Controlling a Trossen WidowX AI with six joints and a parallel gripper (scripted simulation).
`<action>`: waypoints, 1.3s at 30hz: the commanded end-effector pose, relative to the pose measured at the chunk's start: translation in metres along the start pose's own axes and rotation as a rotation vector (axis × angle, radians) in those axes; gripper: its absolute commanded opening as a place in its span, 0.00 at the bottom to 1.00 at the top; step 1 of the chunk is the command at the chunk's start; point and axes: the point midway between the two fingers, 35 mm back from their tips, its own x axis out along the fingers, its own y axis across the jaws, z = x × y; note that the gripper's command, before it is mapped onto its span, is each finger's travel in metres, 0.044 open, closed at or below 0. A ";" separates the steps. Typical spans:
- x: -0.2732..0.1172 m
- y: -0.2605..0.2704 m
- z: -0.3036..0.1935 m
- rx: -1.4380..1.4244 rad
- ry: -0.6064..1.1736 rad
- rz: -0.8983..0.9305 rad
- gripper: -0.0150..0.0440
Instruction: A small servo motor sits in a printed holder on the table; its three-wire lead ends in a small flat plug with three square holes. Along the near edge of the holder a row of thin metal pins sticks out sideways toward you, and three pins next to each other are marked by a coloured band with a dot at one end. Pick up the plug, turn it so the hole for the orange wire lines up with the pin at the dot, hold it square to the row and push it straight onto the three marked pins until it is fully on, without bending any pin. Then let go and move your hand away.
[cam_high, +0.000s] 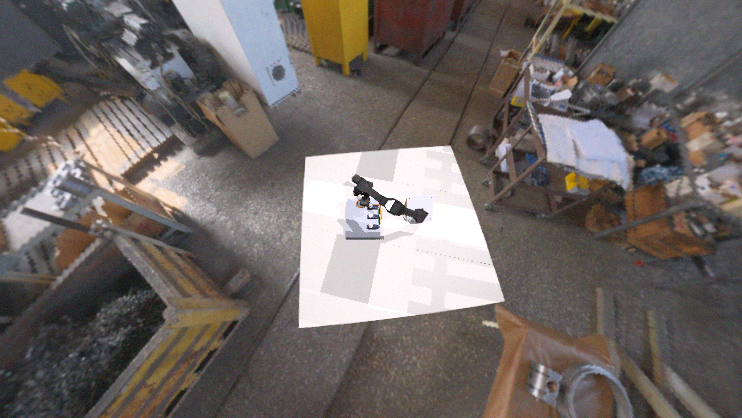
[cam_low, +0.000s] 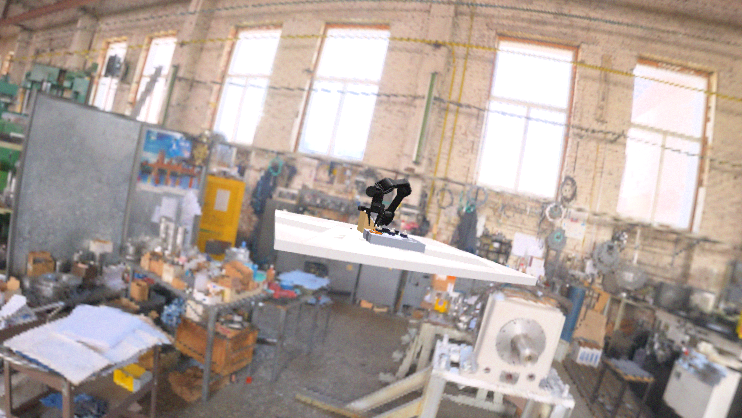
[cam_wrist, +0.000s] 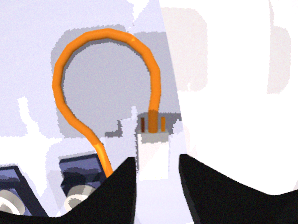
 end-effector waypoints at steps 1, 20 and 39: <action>0.009 0.001 -0.001 0.008 0.002 0.004 0.45; 0.024 0.001 -0.001 0.008 0.002 0.005 0.29; -0.034 0.000 -0.001 0.008 0.002 0.002 0.25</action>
